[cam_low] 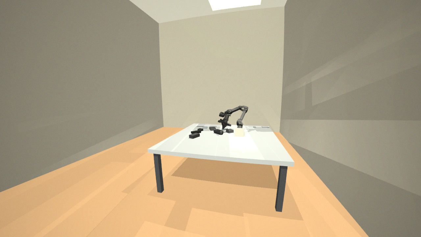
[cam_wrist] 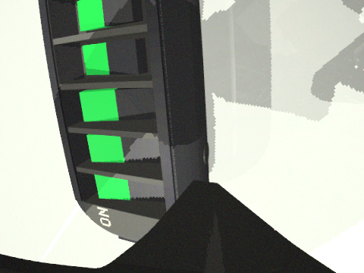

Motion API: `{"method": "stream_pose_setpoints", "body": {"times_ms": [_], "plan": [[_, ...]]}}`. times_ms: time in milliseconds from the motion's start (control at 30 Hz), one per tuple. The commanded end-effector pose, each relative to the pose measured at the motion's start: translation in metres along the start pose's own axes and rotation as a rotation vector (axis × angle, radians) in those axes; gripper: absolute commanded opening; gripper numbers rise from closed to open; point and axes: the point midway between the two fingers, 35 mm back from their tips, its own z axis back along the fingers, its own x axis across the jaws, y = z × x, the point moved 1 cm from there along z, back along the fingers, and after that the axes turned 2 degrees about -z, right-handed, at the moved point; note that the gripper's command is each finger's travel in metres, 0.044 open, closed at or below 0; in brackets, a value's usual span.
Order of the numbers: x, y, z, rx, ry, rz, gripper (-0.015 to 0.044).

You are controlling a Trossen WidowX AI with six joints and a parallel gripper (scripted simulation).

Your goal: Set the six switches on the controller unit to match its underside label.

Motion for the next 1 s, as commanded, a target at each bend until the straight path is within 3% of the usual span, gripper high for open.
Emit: {"method": "stream_pose_setpoints", "body": {"times_ms": [0, 967], "plan": [[-0.003, 0.013, 0.003, -0.004, 0.107, 0.195, 0.0000], [-0.013, 0.011, -0.025, -0.003, 0.110, 0.204, 0.0000]]}}
